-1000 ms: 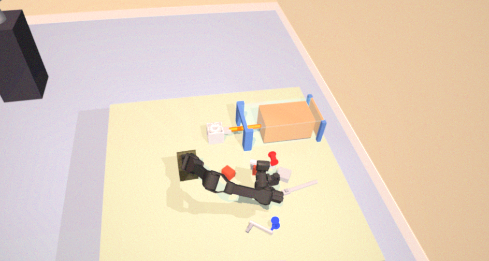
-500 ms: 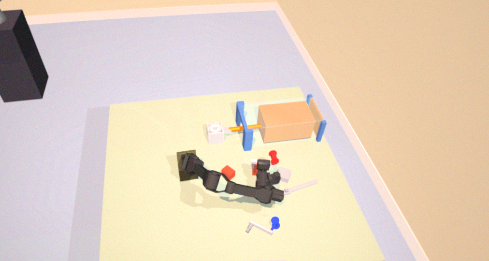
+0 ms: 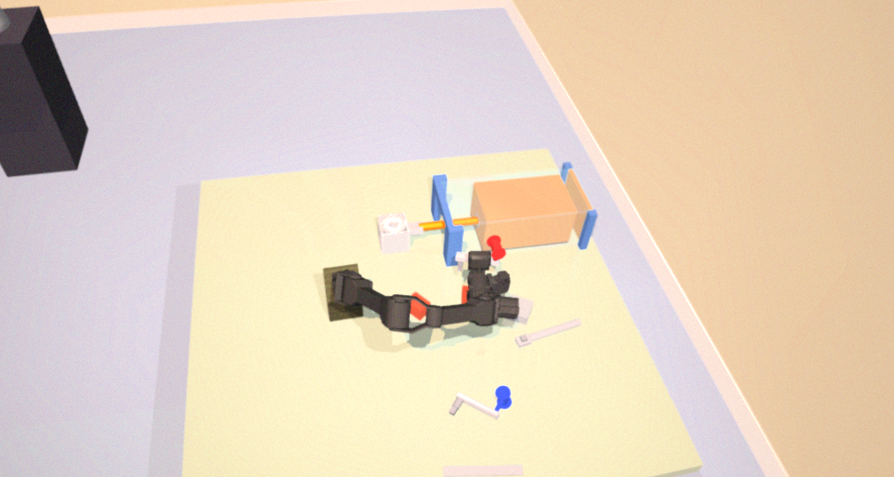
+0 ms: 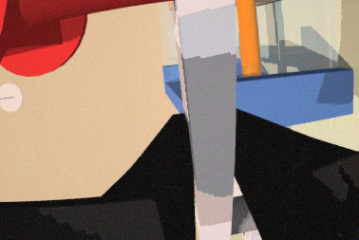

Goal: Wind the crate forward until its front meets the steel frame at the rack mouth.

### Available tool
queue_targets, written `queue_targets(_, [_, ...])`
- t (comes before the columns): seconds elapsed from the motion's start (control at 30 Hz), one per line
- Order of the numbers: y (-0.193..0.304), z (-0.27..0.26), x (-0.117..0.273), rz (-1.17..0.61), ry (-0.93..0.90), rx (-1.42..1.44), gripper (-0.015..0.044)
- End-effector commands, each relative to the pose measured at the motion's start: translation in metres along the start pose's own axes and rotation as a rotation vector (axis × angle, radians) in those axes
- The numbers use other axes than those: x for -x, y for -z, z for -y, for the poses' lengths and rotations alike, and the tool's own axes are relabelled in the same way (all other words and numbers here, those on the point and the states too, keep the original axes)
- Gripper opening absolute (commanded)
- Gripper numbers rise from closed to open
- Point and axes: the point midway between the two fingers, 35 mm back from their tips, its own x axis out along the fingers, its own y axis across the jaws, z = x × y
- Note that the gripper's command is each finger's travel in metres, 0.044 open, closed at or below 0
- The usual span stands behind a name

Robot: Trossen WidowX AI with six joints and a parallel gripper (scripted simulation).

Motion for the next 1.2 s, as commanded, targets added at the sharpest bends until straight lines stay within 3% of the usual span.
queue_targets(0.0, [0.007, -0.003, -0.029, -0.013, -0.002, 0.000, 0.0000])
queue_targets(0.5, [0.039, -0.010, -0.115, -0.013, 0.009, 0.001, 0.0000])
queue_targets(1.17, [0.122, -0.024, -0.188, -0.031, 0.007, 0.002, 0.0000])
